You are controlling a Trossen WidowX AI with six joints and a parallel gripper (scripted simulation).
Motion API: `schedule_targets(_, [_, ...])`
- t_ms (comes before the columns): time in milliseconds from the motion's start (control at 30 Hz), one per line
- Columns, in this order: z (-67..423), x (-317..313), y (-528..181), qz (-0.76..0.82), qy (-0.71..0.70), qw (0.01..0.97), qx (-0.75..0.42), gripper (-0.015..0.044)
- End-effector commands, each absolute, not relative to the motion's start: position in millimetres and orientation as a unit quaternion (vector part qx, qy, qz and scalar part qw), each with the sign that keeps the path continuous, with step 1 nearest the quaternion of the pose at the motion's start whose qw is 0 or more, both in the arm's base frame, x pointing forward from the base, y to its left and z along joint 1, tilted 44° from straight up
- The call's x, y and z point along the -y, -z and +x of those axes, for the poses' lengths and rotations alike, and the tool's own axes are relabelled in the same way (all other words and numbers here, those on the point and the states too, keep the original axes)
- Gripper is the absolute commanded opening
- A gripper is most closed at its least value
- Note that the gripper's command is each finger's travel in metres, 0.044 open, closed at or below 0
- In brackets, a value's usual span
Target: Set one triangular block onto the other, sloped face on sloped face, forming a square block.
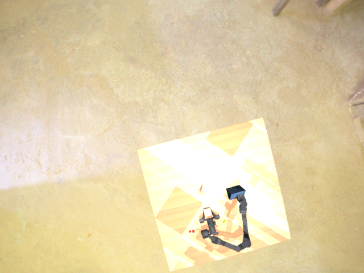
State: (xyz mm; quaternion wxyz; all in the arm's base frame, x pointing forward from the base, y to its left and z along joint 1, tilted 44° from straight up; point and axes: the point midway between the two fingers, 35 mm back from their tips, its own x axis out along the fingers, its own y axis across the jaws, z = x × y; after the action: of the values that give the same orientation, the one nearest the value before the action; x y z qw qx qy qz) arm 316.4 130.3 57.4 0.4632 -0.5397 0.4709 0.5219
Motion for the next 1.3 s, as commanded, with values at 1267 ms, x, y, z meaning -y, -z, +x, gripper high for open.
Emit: schedule_targets(1267, [325,-121,-148,-0.528,-0.510,0.487,-0.473,0.0440])
